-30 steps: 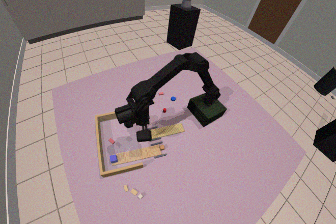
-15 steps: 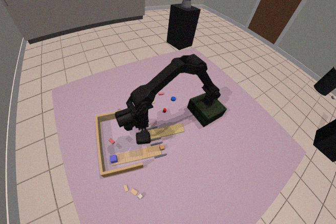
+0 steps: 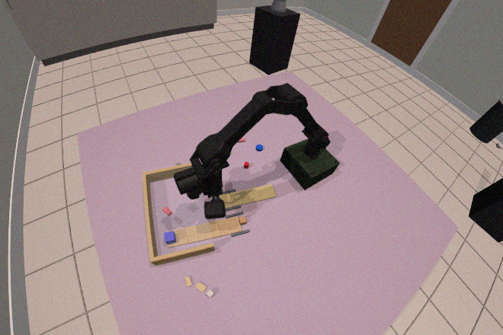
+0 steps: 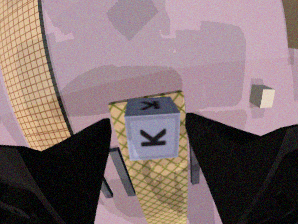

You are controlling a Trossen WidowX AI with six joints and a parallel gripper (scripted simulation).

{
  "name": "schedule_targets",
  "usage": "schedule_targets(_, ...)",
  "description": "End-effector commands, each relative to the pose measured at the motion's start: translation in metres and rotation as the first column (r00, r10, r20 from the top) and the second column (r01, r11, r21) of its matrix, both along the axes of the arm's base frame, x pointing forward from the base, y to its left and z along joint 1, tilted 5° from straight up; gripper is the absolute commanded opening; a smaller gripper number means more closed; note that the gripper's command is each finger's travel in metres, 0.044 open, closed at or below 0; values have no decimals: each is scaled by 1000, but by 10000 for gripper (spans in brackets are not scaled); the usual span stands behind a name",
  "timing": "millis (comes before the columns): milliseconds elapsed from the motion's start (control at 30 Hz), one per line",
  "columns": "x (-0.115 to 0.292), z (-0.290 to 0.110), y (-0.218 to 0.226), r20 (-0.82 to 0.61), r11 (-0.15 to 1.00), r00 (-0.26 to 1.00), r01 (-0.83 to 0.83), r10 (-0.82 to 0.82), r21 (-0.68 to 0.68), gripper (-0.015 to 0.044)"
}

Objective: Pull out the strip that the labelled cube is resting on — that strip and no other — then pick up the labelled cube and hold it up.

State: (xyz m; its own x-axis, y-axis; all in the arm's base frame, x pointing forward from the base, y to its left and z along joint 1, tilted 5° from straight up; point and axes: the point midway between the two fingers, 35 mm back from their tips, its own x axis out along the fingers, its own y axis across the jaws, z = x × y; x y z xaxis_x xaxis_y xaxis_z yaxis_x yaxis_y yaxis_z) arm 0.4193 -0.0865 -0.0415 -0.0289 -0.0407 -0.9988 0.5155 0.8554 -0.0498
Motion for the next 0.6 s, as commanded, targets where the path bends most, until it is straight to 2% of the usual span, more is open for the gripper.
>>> schedule_targets(0,-3,-8,-1,-12,1000,1000,-4,4,-3,250)
schedule_targets(233,-3,-8,-1,-12,1000,1000,-4,4,-3,250)
schedule_targets(333,-2,-5,0,-7,1000,1000,0,0,1,171)
schedule_targets(567,-2,-5,0,-7,1000,1000,0,0,1,125)
